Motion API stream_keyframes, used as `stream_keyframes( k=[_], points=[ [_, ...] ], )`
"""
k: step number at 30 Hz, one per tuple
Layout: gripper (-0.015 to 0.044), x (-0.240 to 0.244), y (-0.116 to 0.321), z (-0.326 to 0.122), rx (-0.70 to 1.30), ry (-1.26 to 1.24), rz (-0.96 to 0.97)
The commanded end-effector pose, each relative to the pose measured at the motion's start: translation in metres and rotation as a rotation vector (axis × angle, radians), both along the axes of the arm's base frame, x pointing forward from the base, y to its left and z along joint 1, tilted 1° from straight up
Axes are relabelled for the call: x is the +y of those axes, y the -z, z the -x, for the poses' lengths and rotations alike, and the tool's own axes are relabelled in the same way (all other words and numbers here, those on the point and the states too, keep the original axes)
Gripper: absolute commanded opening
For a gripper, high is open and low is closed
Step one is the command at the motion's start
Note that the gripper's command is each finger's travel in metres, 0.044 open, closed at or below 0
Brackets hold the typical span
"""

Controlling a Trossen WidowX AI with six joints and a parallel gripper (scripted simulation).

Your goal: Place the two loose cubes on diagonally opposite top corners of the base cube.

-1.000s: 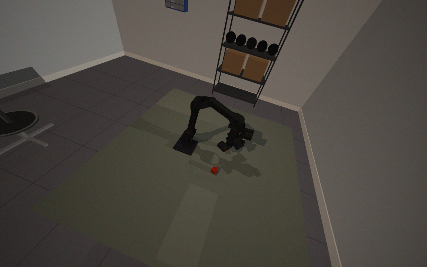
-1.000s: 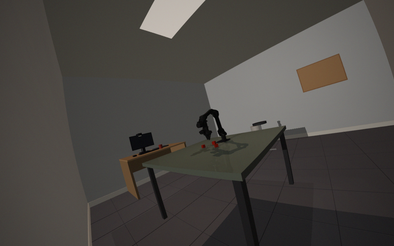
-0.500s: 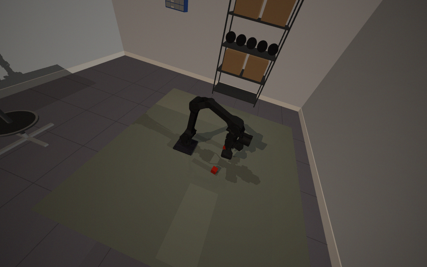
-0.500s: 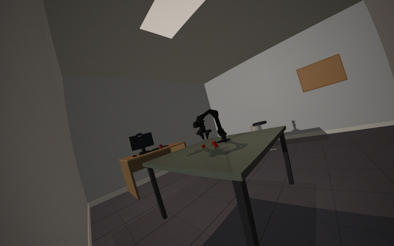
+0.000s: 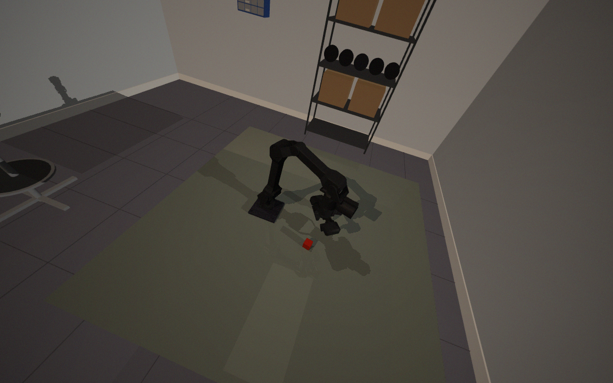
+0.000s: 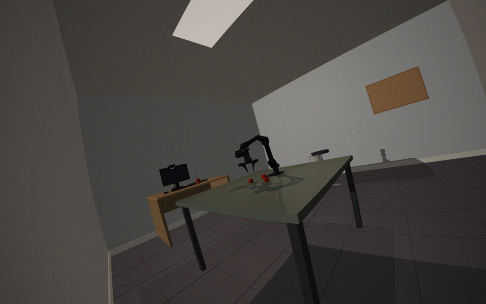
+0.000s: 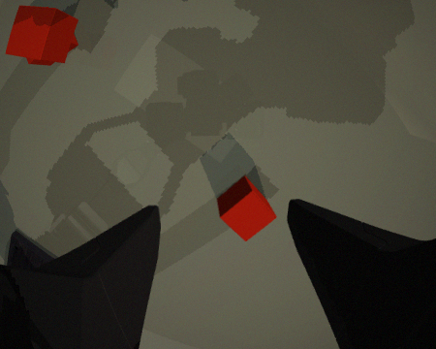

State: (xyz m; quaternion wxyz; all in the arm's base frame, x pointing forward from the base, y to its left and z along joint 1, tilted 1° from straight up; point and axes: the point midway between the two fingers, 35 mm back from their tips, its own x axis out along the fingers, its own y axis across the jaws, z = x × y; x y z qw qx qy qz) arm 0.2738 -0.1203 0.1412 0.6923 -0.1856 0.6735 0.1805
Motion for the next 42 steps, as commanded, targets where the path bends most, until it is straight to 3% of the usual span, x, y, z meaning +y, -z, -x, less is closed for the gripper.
stream_keyframes(
  k=[1,10,23,31,42],
  points=[
    [0.0265,-0.025,-0.009,0.013,-0.005,-0.349,0.017],
    [0.0265,-0.047,-0.015,0.028,-0.001,-0.713,0.025],
    [0.0265,-0.048,-0.014,0.028,-0.001,-0.720,0.025],
    [0.0265,-0.048,0.042,0.026,-0.001,-0.720,0.025],
    [0.0265,-0.048,0.061,0.026,-0.001,-0.720,0.025]
  ],
)
